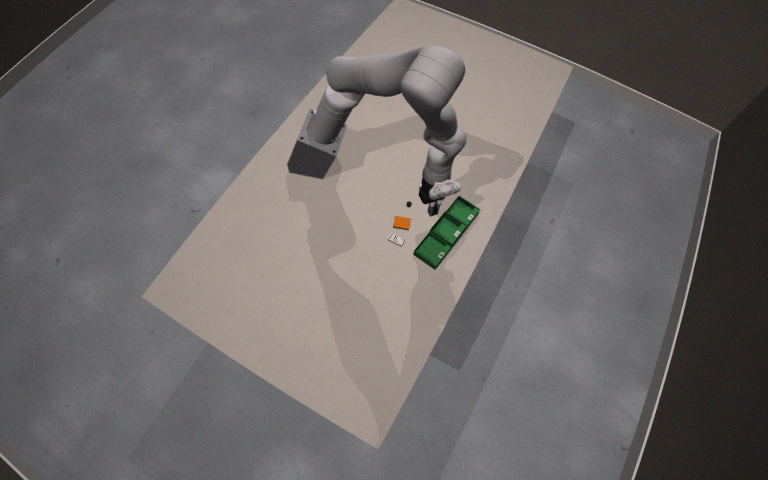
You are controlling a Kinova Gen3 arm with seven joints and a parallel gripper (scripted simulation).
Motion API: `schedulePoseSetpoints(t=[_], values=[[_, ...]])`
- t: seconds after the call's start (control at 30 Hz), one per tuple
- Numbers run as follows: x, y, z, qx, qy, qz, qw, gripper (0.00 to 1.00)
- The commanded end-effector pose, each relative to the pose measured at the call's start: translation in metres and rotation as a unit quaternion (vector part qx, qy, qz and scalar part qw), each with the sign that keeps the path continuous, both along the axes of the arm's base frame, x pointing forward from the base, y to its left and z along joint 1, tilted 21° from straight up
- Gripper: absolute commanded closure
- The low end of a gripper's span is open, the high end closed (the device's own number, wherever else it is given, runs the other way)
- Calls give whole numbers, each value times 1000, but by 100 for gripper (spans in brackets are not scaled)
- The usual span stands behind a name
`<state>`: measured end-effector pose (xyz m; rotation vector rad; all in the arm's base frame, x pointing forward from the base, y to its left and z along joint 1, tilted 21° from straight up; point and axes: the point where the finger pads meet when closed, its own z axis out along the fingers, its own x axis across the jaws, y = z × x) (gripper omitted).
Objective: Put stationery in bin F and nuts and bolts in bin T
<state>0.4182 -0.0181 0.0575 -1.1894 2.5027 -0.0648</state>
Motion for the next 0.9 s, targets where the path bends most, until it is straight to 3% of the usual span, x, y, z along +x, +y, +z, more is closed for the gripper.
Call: schedulePoseSetpoints(t=[0.0,0.1,0.23,0.3,0.43,0.6,0.67,0.73,0.87], values=[[23,-2,9,16,5,-50,999,66],[29,-3,11,25,8,-73,997,66],[51,-7,19,59,19,-166,984,66],[53,-7,20,76,24,-211,974,66],[53,-7,20,110,35,-301,947,66],[53,-7,20,150,48,-408,899,66],[53,-7,20,150,48,-408,899,66],[53,-7,20,165,53,-450,876,66],[54,-6,21,166,53,-452,875,66]])
